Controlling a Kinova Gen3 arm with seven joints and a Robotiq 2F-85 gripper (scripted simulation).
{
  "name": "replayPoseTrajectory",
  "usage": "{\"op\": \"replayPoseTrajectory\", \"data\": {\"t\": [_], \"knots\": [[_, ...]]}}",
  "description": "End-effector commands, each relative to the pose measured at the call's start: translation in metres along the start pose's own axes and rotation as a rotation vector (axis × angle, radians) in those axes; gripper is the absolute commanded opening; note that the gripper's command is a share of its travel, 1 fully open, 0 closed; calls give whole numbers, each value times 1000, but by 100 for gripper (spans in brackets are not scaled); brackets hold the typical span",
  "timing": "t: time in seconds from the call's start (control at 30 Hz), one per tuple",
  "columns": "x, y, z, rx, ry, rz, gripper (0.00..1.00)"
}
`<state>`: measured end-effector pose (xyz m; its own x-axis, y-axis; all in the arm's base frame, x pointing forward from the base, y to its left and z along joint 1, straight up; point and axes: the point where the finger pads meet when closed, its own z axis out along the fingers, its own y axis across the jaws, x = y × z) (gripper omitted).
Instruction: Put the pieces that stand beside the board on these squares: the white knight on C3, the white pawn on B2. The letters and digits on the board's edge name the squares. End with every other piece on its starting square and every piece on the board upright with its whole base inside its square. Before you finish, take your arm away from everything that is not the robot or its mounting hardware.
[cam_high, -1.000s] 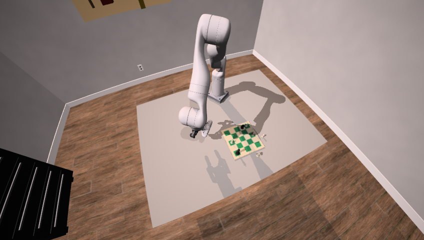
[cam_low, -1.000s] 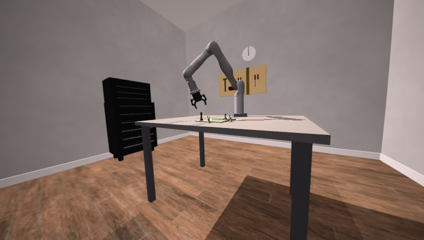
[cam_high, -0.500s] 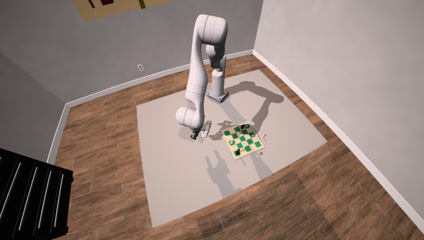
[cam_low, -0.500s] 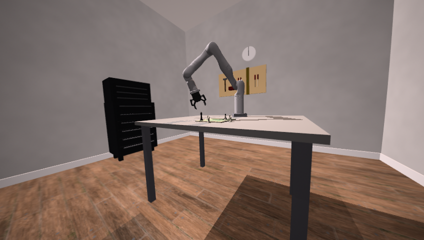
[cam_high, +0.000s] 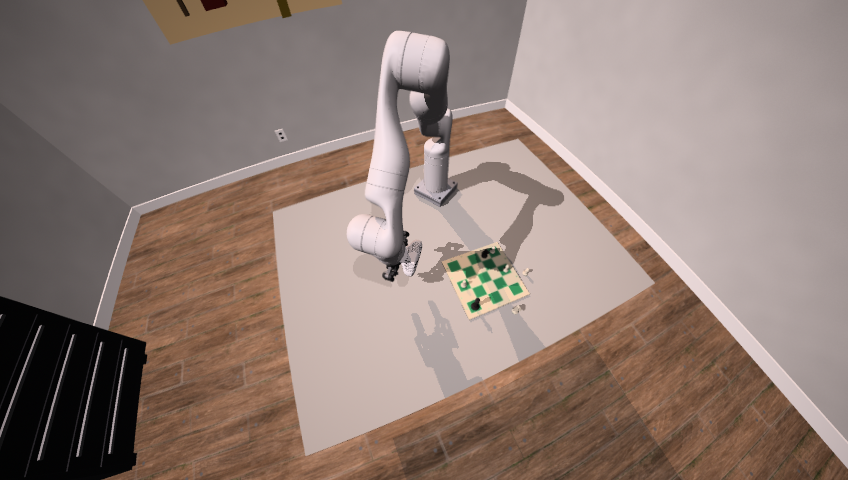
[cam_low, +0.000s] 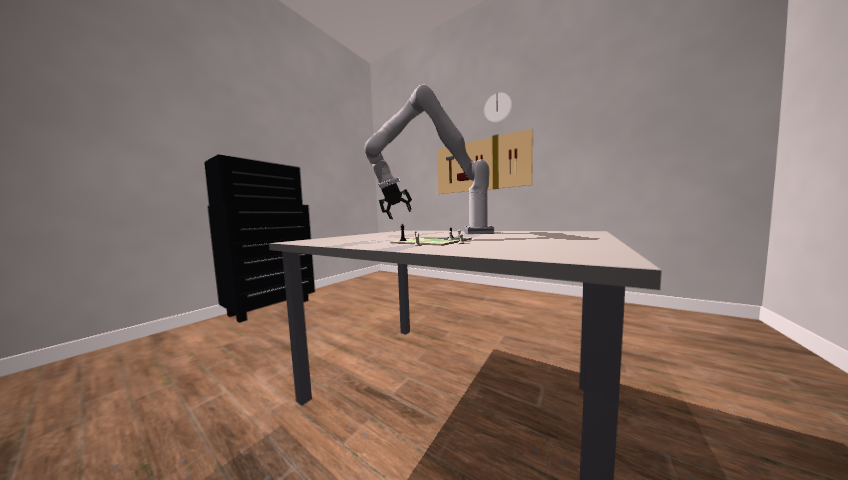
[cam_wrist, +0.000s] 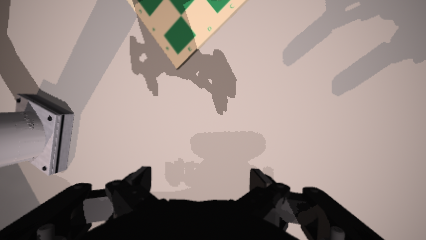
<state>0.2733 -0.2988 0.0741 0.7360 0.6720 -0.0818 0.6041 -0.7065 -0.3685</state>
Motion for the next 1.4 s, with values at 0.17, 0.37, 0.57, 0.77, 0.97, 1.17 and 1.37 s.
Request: {"op": "replayPoseTrajectory", "data": {"t": [0.17, 0.37, 0.57, 0.77, 0.97, 1.17, 1.37], "knots": [[-3, 1, 0, 0, 6, 6, 100], [-1, 4, 1, -1, 32, -21, 100], [2, 7, 1, -4, 59, -47, 100], [2, 7, 1, -4, 59, -47, 100], [5, 10, 2, -3, 85, -73, 100], [7, 13, 3, -3, 111, -100, 100], [10, 16, 3, -4, 137, -125, 100]]}}
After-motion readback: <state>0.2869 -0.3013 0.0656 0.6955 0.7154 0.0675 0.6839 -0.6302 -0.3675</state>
